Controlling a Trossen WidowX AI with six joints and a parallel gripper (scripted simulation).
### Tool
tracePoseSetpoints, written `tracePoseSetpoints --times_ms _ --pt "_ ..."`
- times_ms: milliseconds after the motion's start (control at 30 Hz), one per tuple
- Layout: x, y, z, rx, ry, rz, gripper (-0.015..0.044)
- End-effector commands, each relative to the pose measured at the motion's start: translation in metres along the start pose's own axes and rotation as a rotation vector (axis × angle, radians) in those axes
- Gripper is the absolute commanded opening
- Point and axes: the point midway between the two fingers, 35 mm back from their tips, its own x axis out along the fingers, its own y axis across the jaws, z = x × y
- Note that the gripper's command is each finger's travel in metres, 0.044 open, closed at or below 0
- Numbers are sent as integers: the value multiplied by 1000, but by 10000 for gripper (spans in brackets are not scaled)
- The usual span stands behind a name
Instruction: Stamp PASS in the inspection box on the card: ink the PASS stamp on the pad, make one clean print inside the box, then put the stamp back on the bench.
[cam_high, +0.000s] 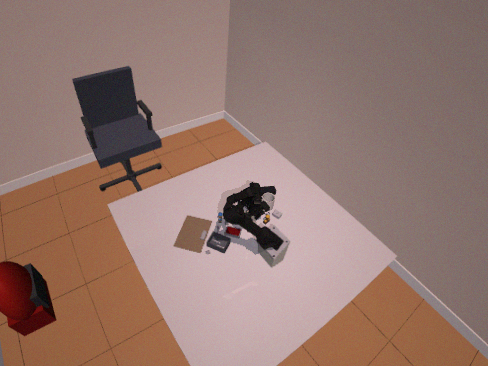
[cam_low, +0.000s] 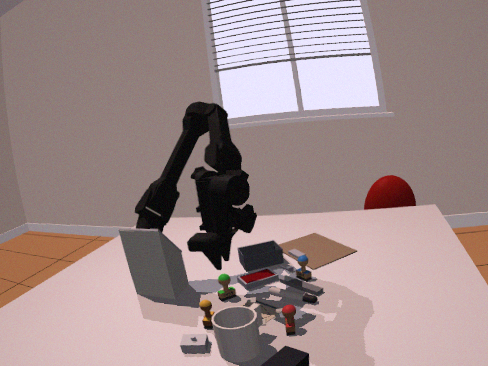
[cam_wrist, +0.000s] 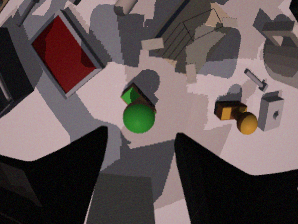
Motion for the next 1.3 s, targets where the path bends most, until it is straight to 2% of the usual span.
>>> tracePoseSetpoints --times_ms 0,1267 --pt "8 0 -2 11 6 2 228" --pt "69 3 -5 10 7 9 228"
